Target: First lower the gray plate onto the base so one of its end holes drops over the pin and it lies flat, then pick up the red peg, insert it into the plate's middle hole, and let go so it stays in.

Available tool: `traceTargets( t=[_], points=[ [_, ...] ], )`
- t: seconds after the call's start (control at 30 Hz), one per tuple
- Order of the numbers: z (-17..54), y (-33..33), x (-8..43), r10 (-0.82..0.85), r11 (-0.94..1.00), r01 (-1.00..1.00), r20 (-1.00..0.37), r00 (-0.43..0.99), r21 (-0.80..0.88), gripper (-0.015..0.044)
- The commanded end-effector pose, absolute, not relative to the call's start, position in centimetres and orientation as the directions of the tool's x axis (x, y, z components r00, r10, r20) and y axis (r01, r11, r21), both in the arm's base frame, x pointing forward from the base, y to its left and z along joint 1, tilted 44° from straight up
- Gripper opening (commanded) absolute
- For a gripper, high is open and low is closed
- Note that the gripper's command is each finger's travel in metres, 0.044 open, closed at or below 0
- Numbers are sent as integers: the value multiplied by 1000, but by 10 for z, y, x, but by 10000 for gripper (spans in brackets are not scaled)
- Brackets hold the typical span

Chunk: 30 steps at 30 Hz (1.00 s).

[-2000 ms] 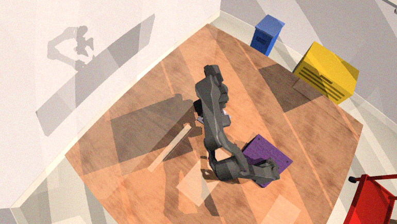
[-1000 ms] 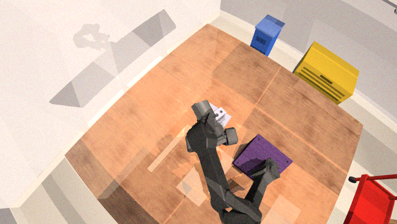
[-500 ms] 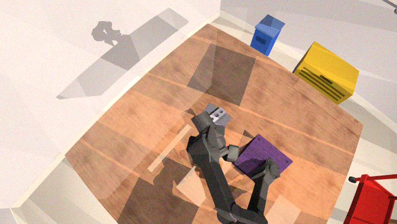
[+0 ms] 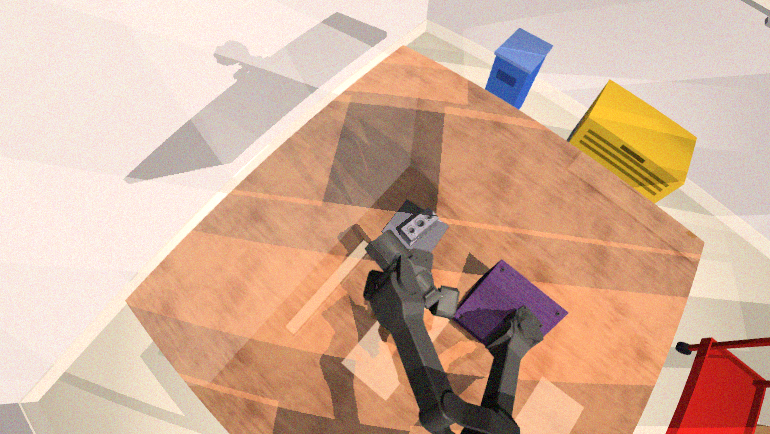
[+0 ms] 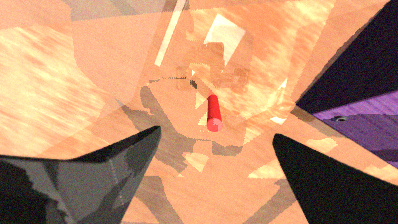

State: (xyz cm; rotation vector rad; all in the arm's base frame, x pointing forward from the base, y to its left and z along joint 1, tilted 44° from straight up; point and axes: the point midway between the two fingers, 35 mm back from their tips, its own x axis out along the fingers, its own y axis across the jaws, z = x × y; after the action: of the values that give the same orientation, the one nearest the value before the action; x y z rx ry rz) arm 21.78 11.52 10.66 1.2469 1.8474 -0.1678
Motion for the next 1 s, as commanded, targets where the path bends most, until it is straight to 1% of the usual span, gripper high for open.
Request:
traceTargets(
  t=[0.0,0.97],
  points=[
    [102,120,218,688,486,805,-717,-112,340,440],
    [69,152,212,691,483,806,-714,-112,341,440]
  ],
)
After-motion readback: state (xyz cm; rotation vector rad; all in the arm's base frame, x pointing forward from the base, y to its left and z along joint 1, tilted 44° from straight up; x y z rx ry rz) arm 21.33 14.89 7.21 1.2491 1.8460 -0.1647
